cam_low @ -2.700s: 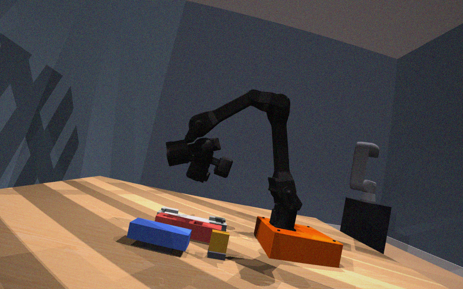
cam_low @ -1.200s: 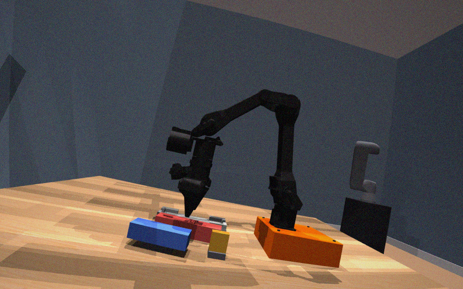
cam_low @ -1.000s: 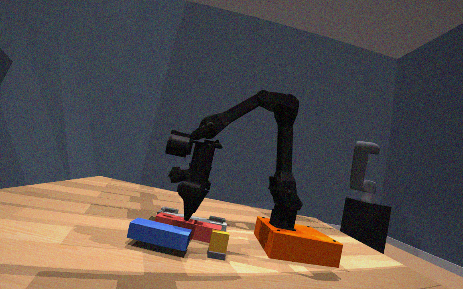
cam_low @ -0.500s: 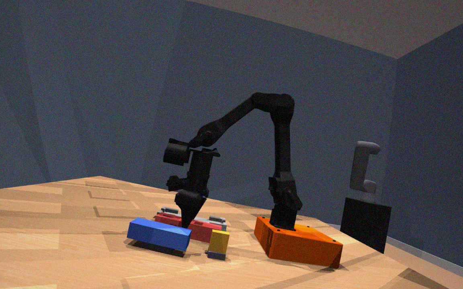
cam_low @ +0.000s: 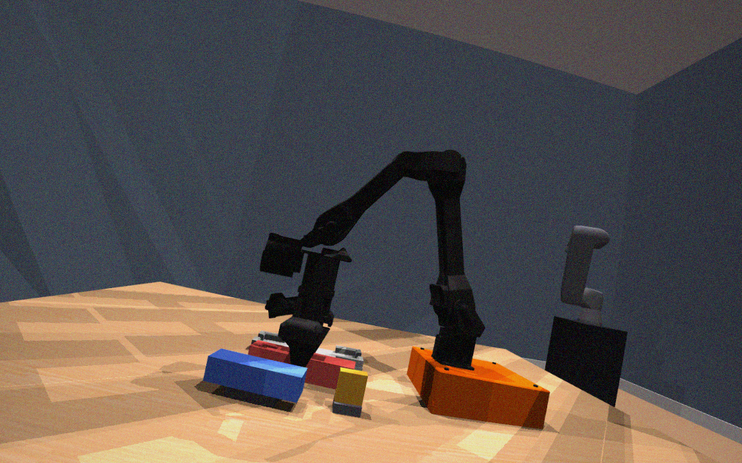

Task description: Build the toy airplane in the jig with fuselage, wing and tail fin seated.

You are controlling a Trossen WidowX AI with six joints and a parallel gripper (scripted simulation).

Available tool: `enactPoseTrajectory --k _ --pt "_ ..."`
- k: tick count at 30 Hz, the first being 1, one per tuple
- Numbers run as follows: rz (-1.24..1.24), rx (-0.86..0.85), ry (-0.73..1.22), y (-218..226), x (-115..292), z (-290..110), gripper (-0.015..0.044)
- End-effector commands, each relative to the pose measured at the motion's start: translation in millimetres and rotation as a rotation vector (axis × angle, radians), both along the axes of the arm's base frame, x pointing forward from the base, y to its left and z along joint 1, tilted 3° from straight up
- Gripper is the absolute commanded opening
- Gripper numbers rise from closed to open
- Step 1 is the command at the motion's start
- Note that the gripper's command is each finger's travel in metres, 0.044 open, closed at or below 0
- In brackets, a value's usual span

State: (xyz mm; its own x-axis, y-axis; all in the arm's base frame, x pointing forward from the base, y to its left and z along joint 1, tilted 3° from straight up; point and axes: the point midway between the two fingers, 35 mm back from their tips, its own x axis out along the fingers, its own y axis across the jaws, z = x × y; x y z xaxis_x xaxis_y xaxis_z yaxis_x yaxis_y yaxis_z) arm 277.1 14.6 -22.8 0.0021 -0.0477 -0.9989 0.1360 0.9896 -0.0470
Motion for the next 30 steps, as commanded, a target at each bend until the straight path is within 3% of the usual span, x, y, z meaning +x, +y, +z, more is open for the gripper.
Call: enactPoseTrajectory --k 1,5,12,18,30 --pt "0.004 0.006 0.002 0.8 -1.0 -1.5 0.0309" --pt "0.004 0.006 0.002 0.8 -1.0 -1.5 0.0204" --pt "0.004 0.006 0.002 0.8 -1.0 -1.5 0.0157" --pt "0.004 0.006 0.002 1.4 1.6 8.3 0.0000" --pt "0.004 0.006 0.001 3.5 7.2 43.4 0.0000"
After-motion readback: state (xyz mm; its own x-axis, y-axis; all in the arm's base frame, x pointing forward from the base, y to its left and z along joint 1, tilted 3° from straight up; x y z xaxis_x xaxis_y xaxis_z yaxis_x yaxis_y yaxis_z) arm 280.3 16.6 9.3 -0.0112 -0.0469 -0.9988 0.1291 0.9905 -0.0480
